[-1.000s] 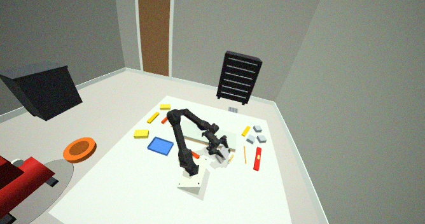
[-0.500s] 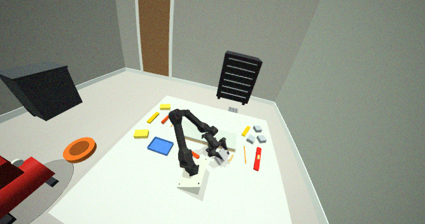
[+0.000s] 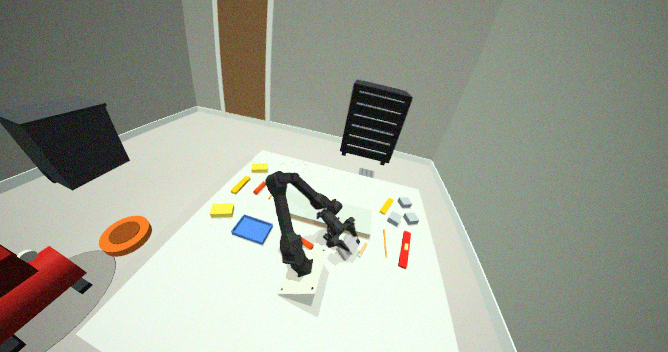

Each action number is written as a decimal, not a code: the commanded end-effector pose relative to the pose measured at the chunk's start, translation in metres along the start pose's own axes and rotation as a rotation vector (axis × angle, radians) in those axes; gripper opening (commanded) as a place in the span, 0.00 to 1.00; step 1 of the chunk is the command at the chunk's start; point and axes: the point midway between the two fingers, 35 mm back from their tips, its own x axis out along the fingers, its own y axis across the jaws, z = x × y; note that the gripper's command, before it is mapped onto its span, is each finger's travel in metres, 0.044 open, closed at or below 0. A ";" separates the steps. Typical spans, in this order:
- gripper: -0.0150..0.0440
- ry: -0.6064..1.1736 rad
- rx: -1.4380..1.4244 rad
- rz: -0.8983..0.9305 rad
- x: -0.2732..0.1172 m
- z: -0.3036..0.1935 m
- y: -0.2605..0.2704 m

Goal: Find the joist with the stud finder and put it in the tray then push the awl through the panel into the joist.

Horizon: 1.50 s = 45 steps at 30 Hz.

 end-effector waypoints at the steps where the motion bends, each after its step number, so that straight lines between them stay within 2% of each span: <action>1: 0.88 0.000 -0.001 -0.002 0.000 0.002 0.000; 2: 0.90 0.000 -0.001 -0.002 -0.001 0.003 0.000; 45: 0.90 -0.001 -0.002 -0.002 -0.003 0.006 0.000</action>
